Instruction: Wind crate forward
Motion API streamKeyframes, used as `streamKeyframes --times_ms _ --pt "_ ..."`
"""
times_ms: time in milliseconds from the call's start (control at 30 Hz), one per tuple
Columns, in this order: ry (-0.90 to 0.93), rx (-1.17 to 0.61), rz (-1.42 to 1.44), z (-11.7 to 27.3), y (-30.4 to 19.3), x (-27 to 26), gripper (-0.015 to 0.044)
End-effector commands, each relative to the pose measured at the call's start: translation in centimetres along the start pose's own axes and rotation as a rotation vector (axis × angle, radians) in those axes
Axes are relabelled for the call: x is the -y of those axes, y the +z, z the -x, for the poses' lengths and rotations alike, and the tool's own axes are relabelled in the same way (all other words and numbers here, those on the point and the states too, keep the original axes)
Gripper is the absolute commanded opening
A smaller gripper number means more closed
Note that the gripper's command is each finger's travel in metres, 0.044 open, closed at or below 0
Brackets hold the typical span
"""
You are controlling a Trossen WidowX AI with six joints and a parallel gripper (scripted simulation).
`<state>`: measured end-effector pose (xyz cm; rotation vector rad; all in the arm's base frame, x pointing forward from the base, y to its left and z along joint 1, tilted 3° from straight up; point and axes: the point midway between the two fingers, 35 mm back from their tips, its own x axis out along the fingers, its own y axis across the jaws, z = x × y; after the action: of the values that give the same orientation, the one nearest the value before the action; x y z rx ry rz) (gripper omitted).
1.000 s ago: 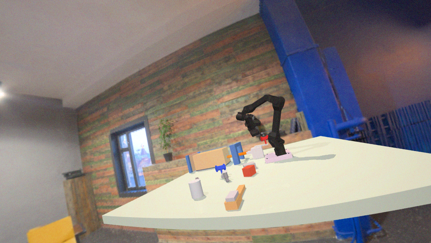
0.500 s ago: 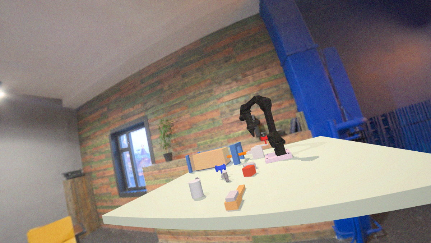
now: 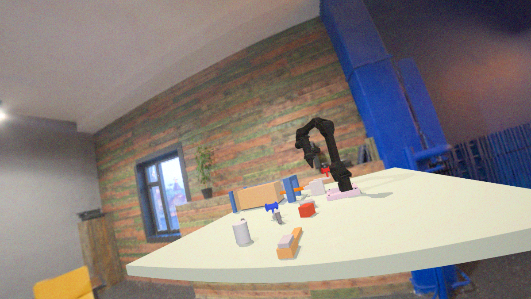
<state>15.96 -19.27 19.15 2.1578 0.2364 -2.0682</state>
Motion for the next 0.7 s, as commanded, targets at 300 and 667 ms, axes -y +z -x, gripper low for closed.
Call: streamKeyframes --times_ms 300,667 --pt "-0.001 0.004 0.108 0.8 4.1 -0.6 0.0131" --pt "-0.003 0.006 0.215 1.6 8.1 -0.4 0.0420"
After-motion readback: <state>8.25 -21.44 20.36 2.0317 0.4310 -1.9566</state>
